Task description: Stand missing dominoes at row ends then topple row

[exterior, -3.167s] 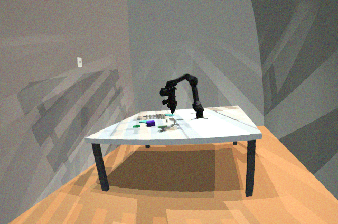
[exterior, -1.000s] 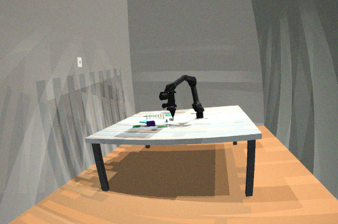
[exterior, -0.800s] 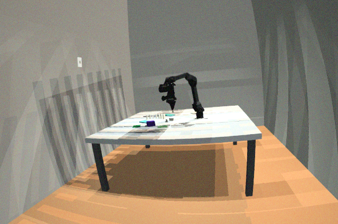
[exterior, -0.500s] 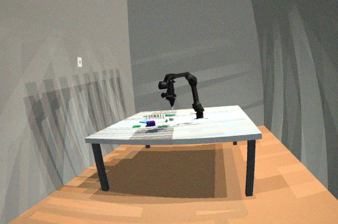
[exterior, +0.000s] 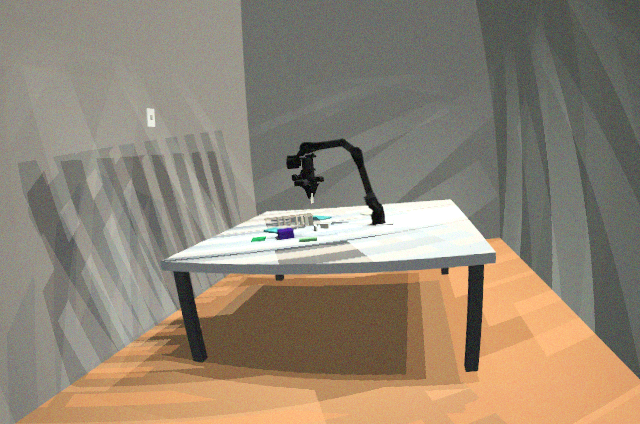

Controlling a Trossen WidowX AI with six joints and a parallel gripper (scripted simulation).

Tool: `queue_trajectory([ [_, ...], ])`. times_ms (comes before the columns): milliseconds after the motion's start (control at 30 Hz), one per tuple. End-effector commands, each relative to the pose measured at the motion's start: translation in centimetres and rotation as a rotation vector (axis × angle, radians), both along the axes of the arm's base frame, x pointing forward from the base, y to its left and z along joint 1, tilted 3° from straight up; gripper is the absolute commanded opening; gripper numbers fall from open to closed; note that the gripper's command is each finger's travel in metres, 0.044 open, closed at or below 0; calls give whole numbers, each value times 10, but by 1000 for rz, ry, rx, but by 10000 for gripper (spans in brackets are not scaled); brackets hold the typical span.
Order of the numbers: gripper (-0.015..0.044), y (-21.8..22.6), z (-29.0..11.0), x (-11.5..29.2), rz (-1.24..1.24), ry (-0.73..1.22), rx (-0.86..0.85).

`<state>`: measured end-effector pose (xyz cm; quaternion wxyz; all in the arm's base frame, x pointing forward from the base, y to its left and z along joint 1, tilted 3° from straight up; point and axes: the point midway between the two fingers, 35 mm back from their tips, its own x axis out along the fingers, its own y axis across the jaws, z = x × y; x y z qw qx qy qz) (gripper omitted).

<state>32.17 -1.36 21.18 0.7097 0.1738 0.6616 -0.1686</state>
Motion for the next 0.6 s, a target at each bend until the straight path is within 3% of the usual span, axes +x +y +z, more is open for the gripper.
queue_trajectory([
  [0,107,-66,2,1,-107,-6,7],
  [100,107,-90,3,-3,-147,-7,8],
  [567,107,-93,-30,6,-147,-8,8],
])
